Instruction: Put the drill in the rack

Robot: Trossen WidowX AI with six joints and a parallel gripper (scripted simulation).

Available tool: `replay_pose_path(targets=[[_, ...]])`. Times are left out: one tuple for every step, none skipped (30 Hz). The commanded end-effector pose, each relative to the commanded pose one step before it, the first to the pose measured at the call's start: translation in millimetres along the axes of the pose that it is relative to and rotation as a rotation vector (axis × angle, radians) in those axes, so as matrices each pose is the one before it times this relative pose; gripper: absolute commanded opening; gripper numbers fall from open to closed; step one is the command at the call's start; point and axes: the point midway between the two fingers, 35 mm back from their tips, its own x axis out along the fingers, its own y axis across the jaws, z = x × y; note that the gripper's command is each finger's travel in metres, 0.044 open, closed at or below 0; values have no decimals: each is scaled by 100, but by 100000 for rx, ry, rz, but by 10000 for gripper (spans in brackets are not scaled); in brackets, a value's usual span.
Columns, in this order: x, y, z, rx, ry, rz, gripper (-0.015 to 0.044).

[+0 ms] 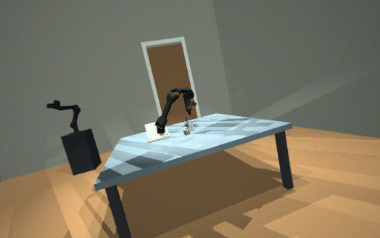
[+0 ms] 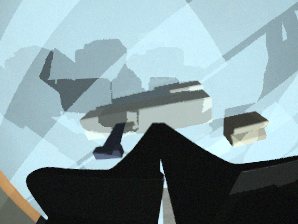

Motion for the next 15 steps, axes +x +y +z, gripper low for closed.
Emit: replay_pose_path(targets=[[892, 4592, -4013, -22899, -195, -7480, 0], [59, 414, -267, -1825, -105, -710, 0], [19, 138, -87, -607, -36, -239, 0], [0, 0, 0, 0, 0, 0, 0], [0, 0, 0, 0, 0, 0, 0], [0, 0, 0, 0, 0, 0, 0], [0, 0, 0, 0, 0, 0, 0], [0, 0, 0, 0, 0, 0, 0], [0, 0, 0, 0, 0, 0, 0], [0, 0, 0, 0, 0, 0, 0], [-108, -421, 285, 2116, -430, 676, 0], [90, 33, -23, -417, 83, -139, 0], [117, 42, -29, -423, 84, -141, 0], [132, 47, -33, -367, 73, -122, 0], [140, 50, -37, -286, 57, -95, 0]])
